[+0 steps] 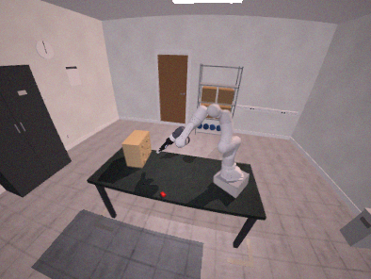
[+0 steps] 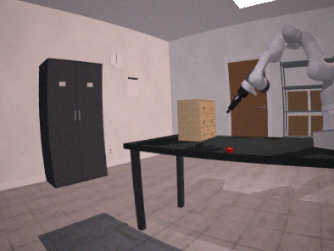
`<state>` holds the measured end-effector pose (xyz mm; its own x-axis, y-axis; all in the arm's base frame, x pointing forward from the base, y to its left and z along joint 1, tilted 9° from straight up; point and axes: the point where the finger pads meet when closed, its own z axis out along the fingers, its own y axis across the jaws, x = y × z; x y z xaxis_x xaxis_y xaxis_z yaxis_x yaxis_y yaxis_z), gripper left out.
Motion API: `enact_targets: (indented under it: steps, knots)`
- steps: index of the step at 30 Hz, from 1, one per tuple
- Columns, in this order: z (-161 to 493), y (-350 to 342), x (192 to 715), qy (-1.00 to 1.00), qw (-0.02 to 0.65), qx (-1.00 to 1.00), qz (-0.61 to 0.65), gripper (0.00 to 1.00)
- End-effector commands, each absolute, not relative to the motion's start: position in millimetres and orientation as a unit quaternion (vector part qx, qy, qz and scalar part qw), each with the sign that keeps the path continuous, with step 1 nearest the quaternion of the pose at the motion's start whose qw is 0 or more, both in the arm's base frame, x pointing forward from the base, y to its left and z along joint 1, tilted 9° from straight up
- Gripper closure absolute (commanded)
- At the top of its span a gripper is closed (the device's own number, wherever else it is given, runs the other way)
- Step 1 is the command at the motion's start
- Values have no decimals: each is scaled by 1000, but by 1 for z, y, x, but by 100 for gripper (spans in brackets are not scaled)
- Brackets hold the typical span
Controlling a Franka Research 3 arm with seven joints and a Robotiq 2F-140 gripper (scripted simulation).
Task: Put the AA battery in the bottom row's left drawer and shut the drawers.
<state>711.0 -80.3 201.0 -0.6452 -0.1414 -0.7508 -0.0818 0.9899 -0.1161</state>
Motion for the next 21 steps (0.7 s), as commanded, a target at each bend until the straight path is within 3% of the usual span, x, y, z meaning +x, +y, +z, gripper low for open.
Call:
enact_targets:
  steps: [1, 21]
  knots:
    - [198, -79, 707, 916, 397, -57, -32, 90]
    - [208, -77, 696, 936, 346, -56, -34, 90]
